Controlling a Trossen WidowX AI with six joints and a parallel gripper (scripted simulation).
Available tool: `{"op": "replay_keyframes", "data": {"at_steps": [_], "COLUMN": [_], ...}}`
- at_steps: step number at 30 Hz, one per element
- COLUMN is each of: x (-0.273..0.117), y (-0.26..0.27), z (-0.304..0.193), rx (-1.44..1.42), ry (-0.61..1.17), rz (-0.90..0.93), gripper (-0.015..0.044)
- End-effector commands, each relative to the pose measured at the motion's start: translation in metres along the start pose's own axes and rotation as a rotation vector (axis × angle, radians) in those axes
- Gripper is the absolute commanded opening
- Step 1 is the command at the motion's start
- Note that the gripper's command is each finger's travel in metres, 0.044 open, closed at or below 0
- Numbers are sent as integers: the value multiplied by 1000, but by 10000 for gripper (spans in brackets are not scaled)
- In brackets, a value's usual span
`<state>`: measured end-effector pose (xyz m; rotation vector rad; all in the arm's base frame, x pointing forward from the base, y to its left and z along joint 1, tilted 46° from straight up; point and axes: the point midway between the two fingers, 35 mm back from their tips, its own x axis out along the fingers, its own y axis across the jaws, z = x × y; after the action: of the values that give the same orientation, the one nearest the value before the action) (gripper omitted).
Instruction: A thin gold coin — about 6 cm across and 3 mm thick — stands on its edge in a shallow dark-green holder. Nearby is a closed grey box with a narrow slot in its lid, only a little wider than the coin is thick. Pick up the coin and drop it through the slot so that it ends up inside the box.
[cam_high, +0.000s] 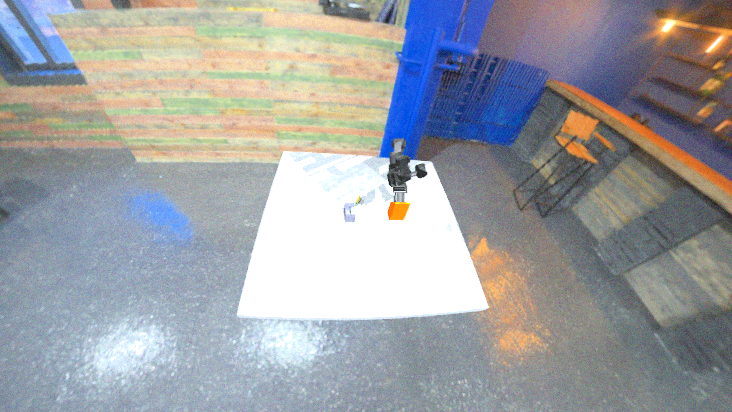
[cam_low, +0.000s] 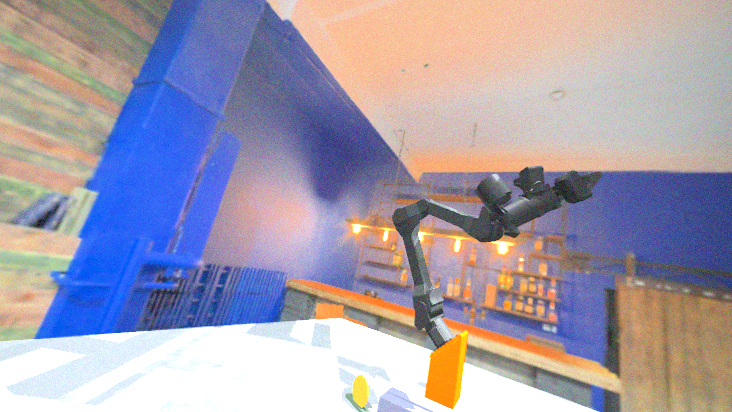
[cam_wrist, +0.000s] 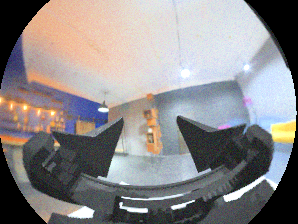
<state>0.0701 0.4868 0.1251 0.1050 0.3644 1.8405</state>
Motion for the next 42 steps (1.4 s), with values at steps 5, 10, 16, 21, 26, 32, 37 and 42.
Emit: {"op": "replay_keyframes", "data": {"at_steps": [5,10,16,21,26,32,37,42], "x": [-25,-79,-166,-249,-334,-430,-498,-550], "y": [-54,-121,-174,-192,-185,-147,-97,-39], "z": [-3,-15,-36,-55,-72,-84,-83,-75], "rx": [2,5,19,47,96,182,274,382], "ry": [67,207,441,689,978,1362,1691,1997], "rz": [-218,-516,-829,-1036,-1179,-1240,-1184,-1032], "gripper": [269,161,161,161,161,161,161,161]}}
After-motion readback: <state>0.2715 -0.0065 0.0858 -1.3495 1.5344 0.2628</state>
